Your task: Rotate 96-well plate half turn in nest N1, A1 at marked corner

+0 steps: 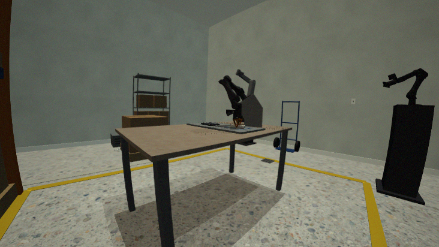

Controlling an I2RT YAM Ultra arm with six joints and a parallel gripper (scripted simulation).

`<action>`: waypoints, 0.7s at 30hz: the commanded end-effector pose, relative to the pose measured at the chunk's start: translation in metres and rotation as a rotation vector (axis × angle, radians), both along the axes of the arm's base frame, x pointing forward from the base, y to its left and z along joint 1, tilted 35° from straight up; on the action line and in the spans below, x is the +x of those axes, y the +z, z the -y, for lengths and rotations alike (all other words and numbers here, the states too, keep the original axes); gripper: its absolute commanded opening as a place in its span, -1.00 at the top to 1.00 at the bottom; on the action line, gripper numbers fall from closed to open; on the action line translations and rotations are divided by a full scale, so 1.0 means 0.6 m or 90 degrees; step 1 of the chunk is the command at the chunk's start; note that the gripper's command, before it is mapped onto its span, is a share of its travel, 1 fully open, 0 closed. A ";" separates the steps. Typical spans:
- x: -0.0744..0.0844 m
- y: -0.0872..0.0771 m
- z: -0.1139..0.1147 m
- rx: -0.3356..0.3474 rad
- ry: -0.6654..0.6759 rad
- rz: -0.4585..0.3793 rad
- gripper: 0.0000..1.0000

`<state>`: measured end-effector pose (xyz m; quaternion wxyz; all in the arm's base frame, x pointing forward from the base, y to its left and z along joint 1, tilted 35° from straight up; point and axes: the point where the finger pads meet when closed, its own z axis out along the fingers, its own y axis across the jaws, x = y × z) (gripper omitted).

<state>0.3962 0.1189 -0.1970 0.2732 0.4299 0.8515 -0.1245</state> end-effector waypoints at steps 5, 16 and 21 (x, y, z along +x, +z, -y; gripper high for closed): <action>0.007 0.001 -0.005 0.002 0.007 0.007 1.00; 0.010 -0.004 -0.002 0.002 0.007 0.007 1.00; 0.010 -0.004 -0.002 0.002 0.007 0.007 -1.00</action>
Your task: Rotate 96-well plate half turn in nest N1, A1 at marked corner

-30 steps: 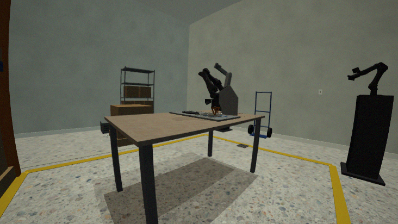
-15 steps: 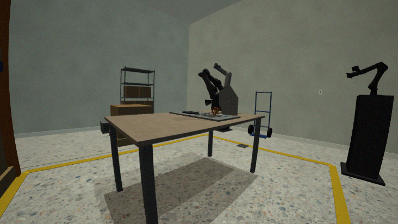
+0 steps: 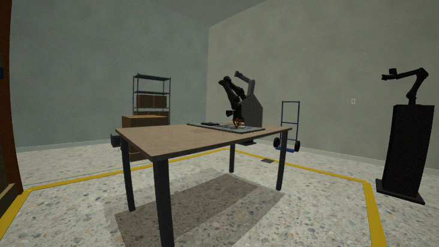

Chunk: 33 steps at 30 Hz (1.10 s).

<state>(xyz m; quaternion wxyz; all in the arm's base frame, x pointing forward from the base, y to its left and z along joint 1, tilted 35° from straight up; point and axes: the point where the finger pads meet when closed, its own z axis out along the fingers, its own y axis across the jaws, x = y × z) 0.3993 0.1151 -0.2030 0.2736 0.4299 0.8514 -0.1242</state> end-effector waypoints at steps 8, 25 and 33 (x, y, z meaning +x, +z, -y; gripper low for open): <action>0.004 0.006 -0.009 0.002 0.007 0.006 -1.00; -0.004 0.024 -0.018 0.002 0.007 0.006 -1.00; -0.014 0.046 -0.030 0.003 0.007 0.006 -1.00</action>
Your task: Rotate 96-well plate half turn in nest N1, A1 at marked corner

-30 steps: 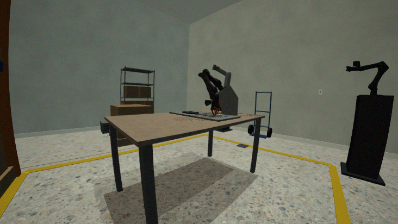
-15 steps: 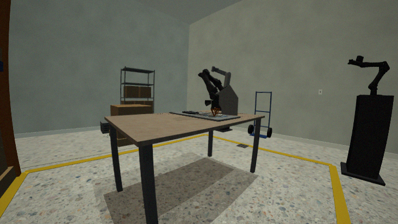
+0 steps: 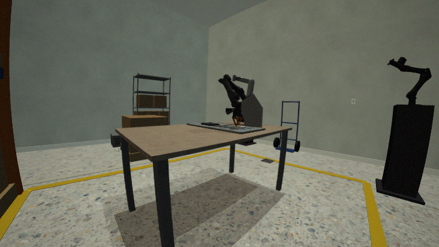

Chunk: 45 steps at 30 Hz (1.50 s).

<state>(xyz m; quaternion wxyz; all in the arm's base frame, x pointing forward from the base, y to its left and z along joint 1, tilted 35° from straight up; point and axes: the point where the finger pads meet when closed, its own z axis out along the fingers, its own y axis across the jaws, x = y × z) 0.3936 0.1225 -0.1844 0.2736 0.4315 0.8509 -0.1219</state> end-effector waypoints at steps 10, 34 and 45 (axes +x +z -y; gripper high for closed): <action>-0.021 0.051 -0.038 0.000 0.008 0.004 -1.00; -0.035 0.083 -0.055 0.000 0.008 0.004 -1.00; -0.035 0.083 -0.055 0.000 0.008 0.004 -1.00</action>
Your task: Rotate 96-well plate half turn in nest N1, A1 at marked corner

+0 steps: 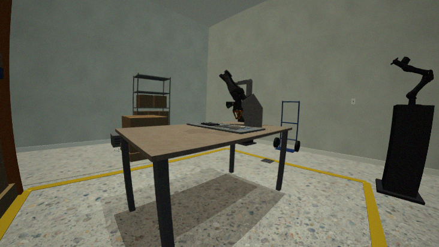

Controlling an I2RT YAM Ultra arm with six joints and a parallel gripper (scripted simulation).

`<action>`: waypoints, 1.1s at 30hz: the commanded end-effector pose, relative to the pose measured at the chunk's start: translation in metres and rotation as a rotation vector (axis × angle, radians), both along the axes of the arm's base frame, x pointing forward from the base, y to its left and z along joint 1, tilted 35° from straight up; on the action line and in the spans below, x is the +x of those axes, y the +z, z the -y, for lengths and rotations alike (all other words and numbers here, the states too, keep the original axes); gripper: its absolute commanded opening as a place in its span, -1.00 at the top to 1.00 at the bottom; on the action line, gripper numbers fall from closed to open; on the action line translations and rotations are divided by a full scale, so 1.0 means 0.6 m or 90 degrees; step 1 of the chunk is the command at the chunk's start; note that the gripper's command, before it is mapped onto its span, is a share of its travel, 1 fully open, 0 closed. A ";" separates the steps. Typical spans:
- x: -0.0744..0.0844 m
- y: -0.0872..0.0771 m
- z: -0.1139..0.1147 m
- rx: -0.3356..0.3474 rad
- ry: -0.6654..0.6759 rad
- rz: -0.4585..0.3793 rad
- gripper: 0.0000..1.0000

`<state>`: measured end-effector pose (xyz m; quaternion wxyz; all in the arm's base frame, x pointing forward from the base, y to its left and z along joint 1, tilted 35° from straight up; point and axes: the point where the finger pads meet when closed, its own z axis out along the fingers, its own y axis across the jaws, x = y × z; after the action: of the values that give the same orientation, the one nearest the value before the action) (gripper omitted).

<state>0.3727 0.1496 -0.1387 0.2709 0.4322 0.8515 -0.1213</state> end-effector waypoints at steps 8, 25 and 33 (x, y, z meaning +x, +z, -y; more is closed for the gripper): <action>0.000 0.007 -0.010 -0.002 0.009 0.007 -1.00; 0.000 0.007 -0.010 -0.002 0.009 0.007 -1.00; 0.000 0.007 -0.010 -0.018 0.043 -0.011 -1.00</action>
<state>0.3726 0.1496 -0.1388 0.2700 0.4263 0.8545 -0.1233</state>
